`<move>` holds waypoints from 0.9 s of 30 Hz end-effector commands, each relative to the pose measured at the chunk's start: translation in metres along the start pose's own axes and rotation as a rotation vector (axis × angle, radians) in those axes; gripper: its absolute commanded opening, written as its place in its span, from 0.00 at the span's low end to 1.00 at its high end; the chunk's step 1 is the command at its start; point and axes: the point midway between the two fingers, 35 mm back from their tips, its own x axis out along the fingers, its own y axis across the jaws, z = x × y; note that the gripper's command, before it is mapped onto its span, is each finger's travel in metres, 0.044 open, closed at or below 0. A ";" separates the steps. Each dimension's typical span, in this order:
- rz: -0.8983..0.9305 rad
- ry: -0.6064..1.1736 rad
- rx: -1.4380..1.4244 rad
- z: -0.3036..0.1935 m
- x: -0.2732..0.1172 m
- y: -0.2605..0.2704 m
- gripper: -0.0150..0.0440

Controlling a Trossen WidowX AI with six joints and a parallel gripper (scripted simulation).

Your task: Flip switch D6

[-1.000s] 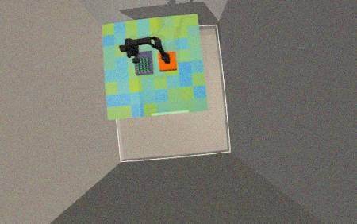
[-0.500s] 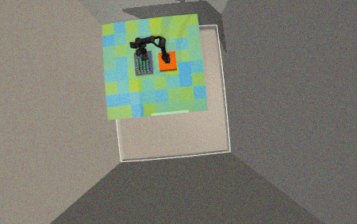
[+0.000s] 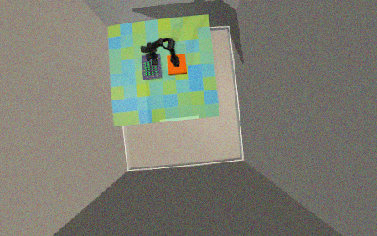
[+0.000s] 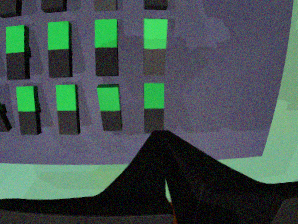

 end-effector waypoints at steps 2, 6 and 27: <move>0.005 0.003 -0.004 -0.001 0.008 0.001 0.25; 0.005 0.003 -0.004 -0.001 0.012 0.001 0.25; 0.006 0.003 -0.004 -0.001 0.021 0.001 0.25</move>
